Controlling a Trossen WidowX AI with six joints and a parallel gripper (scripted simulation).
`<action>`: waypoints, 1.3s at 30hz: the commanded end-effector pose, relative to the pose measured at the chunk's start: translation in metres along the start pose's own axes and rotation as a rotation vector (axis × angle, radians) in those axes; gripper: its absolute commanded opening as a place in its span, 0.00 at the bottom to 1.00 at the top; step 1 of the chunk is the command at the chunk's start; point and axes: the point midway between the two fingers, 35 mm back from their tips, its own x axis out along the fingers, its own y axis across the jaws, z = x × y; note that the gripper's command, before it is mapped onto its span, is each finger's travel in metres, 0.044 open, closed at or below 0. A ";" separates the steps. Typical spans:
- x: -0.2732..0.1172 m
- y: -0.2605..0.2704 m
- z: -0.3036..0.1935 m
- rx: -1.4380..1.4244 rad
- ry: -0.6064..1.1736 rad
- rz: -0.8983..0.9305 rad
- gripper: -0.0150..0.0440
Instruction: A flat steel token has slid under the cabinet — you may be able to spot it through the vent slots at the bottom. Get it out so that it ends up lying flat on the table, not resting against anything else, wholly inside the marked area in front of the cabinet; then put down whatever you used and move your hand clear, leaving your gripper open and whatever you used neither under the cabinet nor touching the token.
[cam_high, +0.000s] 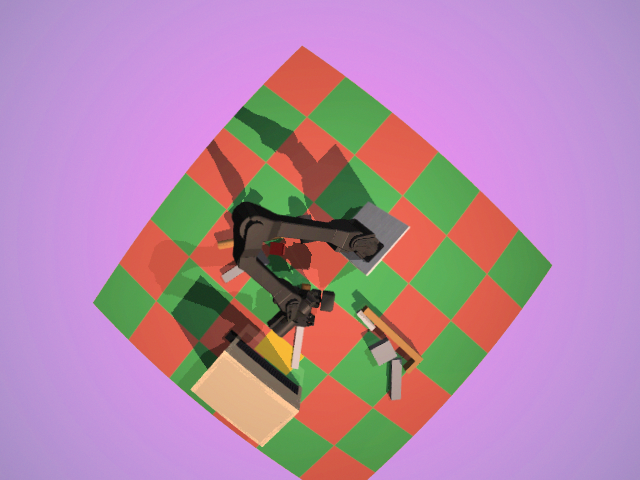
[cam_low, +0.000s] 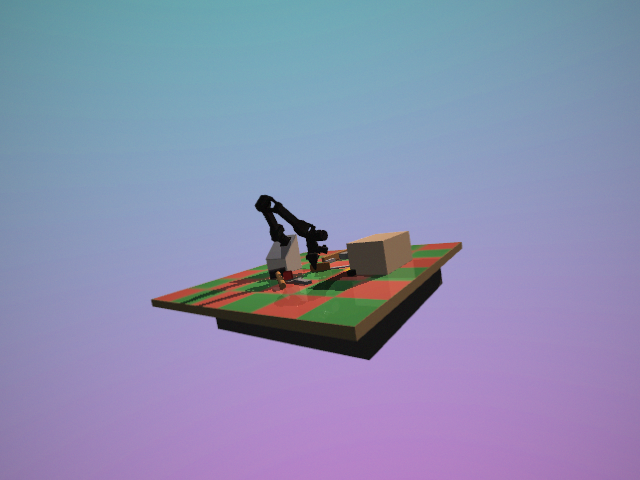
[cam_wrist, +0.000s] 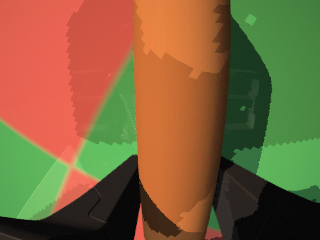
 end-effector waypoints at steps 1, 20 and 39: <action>-0.002 0.002 0.007 0.000 -0.009 -0.004 0.25; -0.002 0.016 0.021 0.000 -0.010 -0.004 0.25; -0.002 0.031 0.035 0.001 -0.011 -0.003 0.25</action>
